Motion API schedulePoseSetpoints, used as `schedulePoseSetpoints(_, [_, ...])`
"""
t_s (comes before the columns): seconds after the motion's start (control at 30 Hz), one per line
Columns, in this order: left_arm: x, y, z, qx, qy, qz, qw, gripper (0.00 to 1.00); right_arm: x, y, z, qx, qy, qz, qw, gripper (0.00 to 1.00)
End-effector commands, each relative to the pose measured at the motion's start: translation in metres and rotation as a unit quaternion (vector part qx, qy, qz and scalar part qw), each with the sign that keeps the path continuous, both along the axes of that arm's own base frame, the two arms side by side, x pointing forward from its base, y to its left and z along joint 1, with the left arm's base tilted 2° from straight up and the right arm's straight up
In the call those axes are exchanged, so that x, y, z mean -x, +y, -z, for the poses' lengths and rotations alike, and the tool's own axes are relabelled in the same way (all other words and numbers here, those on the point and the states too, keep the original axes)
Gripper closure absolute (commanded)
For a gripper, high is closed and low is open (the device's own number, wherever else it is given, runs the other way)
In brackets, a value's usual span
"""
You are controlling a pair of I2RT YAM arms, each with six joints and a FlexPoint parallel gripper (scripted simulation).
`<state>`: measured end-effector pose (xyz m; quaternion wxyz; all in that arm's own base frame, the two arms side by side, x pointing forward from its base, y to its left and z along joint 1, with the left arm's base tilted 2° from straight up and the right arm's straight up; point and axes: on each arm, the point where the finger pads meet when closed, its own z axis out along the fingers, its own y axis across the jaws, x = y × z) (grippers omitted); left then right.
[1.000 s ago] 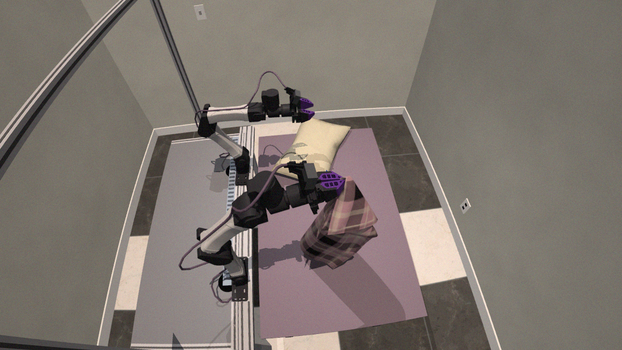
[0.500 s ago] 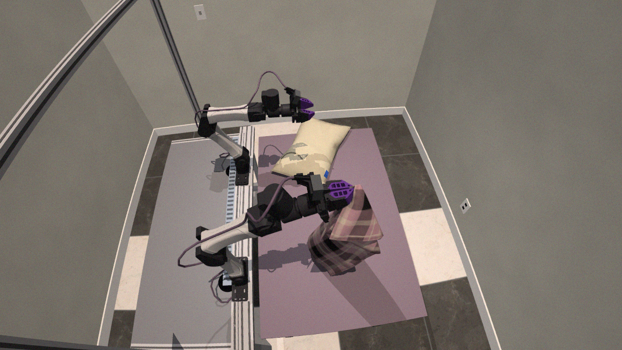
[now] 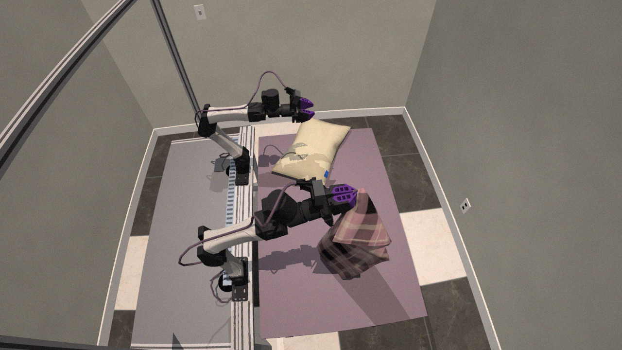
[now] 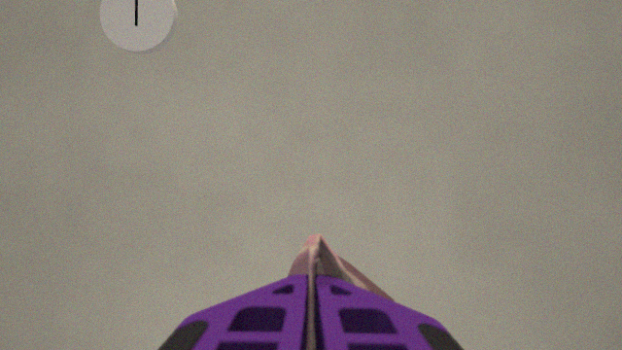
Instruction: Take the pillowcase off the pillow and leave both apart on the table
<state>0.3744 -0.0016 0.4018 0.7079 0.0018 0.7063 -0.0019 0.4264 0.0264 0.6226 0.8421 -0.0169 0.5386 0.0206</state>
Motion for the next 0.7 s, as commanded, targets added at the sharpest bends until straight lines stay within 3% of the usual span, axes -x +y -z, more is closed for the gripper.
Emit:
schedulePoseSetpoints(0.0, [0.0, -0.003, 0.003, 0.002, 0.0, 0.007, 1.0, 0.4, 0.02, 0.002, -0.022, 0.004, -0.036, -0.004, 0.999, 1.0])
schedulePoseSetpoints(0.67, [0.0, -0.003, 0.003, 0.002, 0.0, 0.007, 1.0, 0.4, 0.014, -0.001, -0.015, 0.001, -0.027, 0.002, 1.0, 1.0])
